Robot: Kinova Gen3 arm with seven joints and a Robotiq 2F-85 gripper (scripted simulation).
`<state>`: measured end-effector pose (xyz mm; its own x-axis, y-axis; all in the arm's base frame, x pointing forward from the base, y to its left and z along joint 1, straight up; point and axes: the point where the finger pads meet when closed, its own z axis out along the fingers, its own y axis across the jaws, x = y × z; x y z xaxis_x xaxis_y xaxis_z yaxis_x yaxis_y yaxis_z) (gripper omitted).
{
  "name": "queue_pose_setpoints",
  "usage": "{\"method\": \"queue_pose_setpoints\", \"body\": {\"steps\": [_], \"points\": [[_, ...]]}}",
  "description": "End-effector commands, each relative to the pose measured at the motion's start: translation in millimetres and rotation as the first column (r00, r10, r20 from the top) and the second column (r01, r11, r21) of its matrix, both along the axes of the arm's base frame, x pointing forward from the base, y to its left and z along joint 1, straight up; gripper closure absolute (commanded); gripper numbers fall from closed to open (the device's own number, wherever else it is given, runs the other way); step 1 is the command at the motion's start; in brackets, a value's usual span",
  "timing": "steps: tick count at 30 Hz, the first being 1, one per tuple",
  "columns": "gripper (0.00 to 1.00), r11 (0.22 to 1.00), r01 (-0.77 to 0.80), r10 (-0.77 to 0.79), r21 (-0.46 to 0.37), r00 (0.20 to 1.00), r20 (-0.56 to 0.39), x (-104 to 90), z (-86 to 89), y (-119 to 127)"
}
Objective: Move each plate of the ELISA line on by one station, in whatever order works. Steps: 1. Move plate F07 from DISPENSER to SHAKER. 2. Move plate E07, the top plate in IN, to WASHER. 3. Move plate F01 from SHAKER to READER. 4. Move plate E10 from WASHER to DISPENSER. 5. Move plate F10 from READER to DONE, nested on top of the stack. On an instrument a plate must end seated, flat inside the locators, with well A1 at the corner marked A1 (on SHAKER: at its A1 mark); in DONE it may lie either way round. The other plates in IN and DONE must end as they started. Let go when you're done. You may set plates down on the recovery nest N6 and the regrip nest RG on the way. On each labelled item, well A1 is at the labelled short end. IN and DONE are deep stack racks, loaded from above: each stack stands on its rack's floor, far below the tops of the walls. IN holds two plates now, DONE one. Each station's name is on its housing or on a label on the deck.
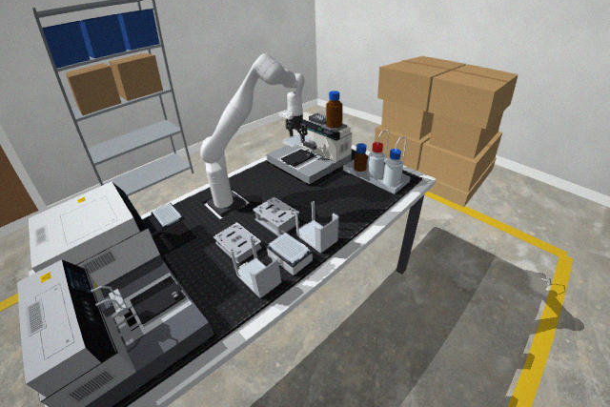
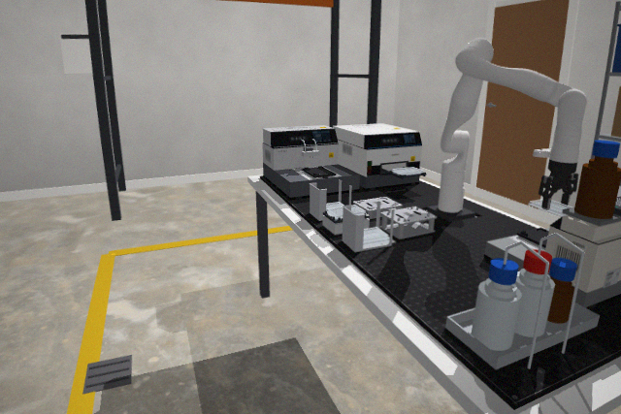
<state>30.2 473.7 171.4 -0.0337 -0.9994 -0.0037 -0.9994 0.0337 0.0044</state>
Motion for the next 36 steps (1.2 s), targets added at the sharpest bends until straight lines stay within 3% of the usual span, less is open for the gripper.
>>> {"method": "queue_pose_setpoints", "body": {"steps": [1, 36], "points": [[0.06, 1.0, 0.0, 0.0, 0.002, 1.0, 0.001, -0.1, -3.6, 0.5], [0.06, 1.0, 0.0, 0.0, 0.002, 1.0, 0.001, -0.2, -45.0, 0.7]]}}
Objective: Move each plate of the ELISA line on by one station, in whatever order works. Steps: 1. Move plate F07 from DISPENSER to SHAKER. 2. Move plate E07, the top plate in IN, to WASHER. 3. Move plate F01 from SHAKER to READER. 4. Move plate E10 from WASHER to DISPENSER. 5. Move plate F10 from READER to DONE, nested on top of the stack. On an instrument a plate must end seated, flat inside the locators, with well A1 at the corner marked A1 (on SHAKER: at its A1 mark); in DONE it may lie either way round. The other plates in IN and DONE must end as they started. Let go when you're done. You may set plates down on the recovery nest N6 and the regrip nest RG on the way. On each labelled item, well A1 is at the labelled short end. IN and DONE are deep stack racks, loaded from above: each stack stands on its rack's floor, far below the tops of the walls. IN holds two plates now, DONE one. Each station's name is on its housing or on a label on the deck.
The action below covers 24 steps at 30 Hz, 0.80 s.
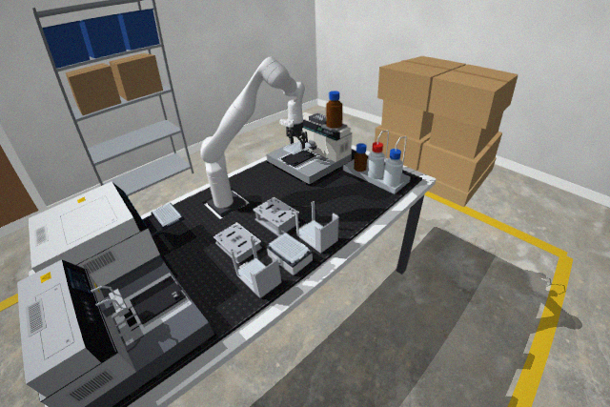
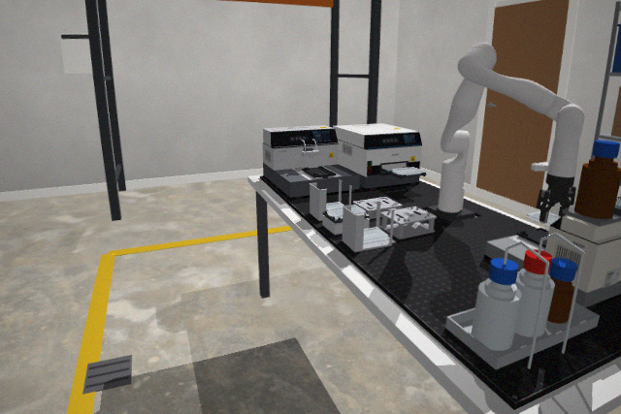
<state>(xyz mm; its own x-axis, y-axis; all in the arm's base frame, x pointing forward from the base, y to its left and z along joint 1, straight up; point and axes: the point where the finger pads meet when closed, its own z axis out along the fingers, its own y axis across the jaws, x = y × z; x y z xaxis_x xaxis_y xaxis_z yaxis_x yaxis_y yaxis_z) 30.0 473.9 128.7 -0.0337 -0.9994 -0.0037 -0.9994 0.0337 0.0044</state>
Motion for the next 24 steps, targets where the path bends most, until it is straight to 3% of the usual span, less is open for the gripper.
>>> {"method": "queue_pose_setpoints", "body": {"steps": [1, 17, 24], "points": [[0.06, 1.0, 0.0, 0.0, 0.002, 1.0, 0.001, 0.0, -3.6, 0.5], [0.06, 1.0, 0.0, 0.0, 0.002, 1.0, 0.001, -0.1, -22.0, 0.7], [0.06, 1.0, 0.0, 0.0, 0.002, 1.0, 0.001, -0.1, -22.1, 0.6]]}}
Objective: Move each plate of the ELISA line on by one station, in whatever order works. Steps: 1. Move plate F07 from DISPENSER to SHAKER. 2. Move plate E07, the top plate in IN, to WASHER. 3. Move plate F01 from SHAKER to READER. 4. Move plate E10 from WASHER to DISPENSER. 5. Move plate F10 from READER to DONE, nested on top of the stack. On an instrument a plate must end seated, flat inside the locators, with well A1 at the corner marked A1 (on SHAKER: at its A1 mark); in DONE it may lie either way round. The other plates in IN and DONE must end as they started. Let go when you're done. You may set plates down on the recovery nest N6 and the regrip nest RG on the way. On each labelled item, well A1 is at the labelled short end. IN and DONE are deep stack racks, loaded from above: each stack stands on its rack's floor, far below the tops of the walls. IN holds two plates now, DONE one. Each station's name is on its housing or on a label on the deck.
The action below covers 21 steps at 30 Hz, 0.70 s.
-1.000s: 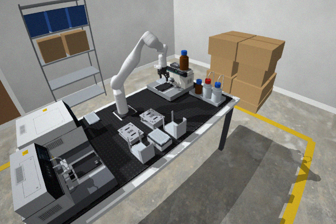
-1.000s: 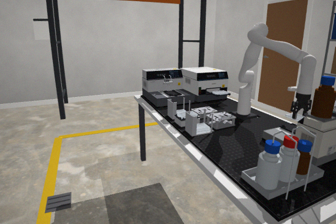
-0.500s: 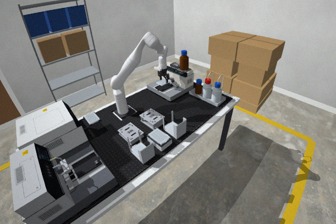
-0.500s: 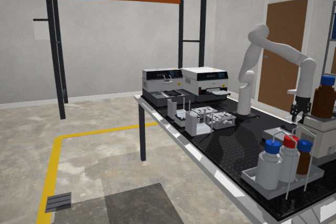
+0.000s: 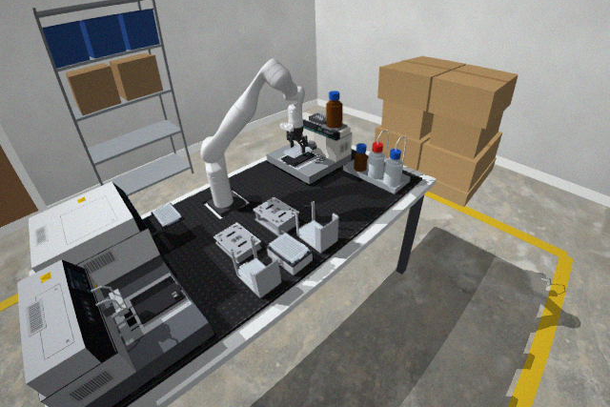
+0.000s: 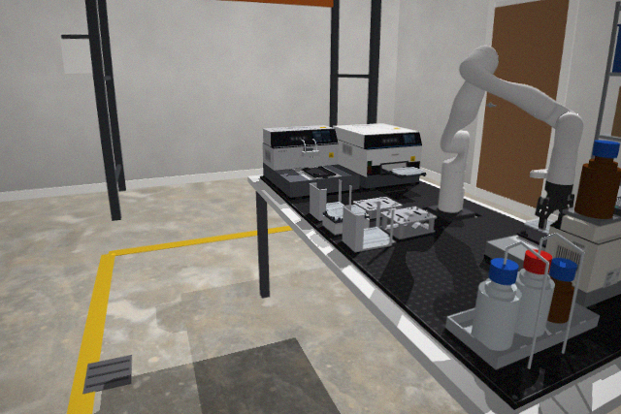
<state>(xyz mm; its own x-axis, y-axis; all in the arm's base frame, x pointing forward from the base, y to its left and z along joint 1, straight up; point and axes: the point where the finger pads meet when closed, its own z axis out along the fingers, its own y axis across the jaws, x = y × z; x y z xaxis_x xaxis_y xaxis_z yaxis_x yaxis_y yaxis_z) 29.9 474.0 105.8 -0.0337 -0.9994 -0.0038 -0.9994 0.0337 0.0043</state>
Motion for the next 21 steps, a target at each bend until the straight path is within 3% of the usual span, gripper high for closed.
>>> {"method": "queue_pose_setpoints", "body": {"steps": [1, 13, 21], "points": [[0.06, 1.0, 0.0, 0.0, 0.002, 1.0, 0.0, 0.0, 0.9, 0.5], [0.06, 1.0, 0.0, 0.0, 0.002, 1.0, 0.0, 0.0, 0.9, 0.5], [0.06, 1.0, 0.0, 0.0, 0.002, 1.0, 0.0, -0.1, -9.7, 0.6]]}}
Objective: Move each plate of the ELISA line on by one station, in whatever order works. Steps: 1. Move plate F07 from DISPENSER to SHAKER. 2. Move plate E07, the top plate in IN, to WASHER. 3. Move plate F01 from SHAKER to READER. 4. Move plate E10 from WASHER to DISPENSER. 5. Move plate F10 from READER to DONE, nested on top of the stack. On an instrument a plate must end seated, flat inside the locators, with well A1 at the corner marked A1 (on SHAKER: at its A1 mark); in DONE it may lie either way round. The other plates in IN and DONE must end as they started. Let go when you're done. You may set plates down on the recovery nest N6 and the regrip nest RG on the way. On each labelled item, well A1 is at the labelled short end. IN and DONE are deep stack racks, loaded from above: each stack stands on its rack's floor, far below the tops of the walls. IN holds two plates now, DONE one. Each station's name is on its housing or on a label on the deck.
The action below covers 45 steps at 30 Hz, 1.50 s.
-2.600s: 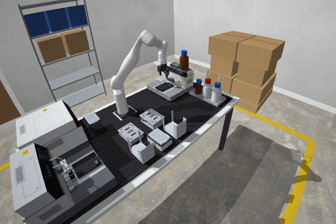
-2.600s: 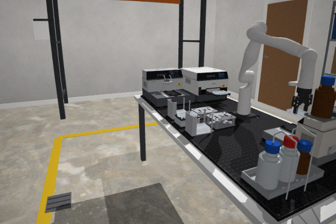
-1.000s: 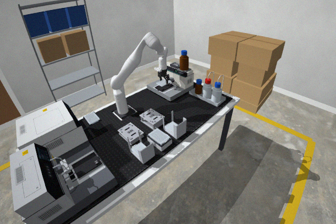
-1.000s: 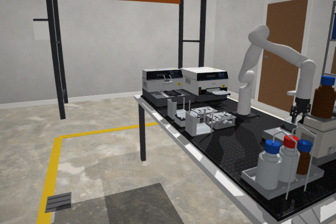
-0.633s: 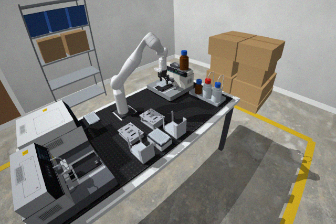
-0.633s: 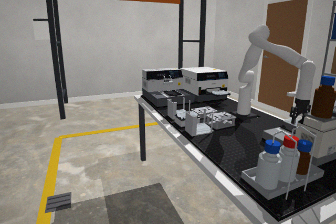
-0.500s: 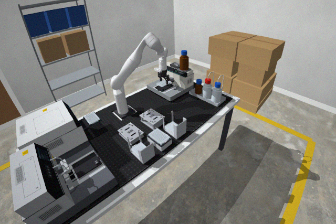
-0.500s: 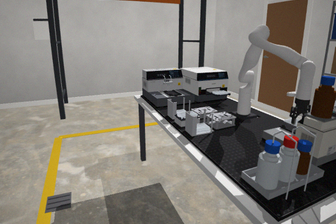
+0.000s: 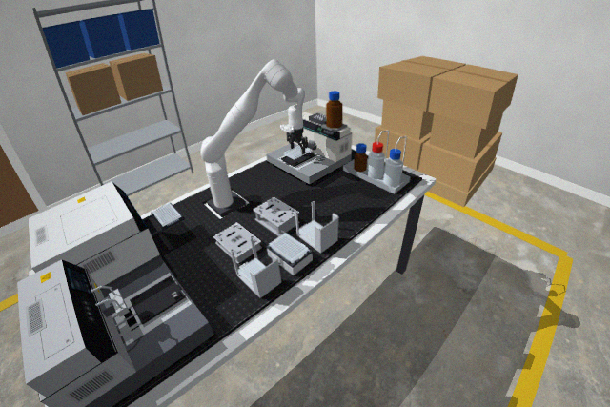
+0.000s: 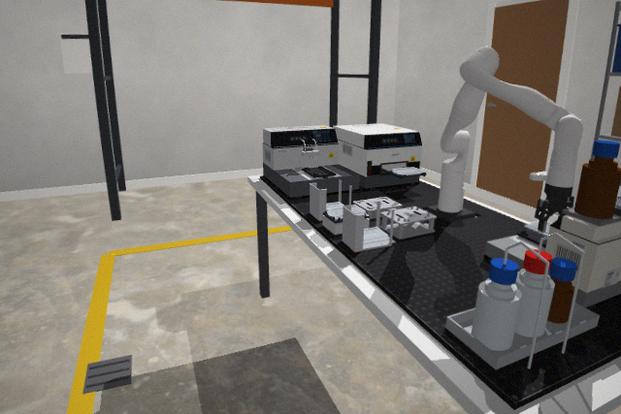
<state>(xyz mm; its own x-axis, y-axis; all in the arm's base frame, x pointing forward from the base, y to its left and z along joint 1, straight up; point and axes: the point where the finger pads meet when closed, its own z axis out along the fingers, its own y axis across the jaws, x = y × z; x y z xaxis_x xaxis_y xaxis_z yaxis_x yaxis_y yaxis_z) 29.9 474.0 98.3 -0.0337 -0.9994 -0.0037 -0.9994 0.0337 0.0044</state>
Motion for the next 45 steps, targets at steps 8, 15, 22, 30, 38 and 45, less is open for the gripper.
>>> {"method": "queue_pose_setpoints", "body": {"steps": [8, 15, 22, 30, 38, 45], "points": [[0.06, 1.0, 0.0, 0.0, 0.002, 1.0, 0.0, 0.0, -9.8, 0.7], [0.06, 1.0, 0.0, 0.0, 0.002, 1.0, 0.001, 0.0, -9.8, 0.6], [0.06, 1.0, 0.0, 0.0, 0.002, 1.0, 0.001, 0.0, -9.7, 0.6], [0.06, 1.0, 0.0, 0.0, 0.002, 1.0, 0.001, 0.0, -9.6, 0.6], [0.06, 1.0, 0.0, 0.0, 0.002, 1.0, 0.001, 0.0, -9.5, 0.6], [0.06, 1.0, 0.0, 0.0, 0.002, 1.0, 0.001, 0.0, -10.1, 0.7]]}}
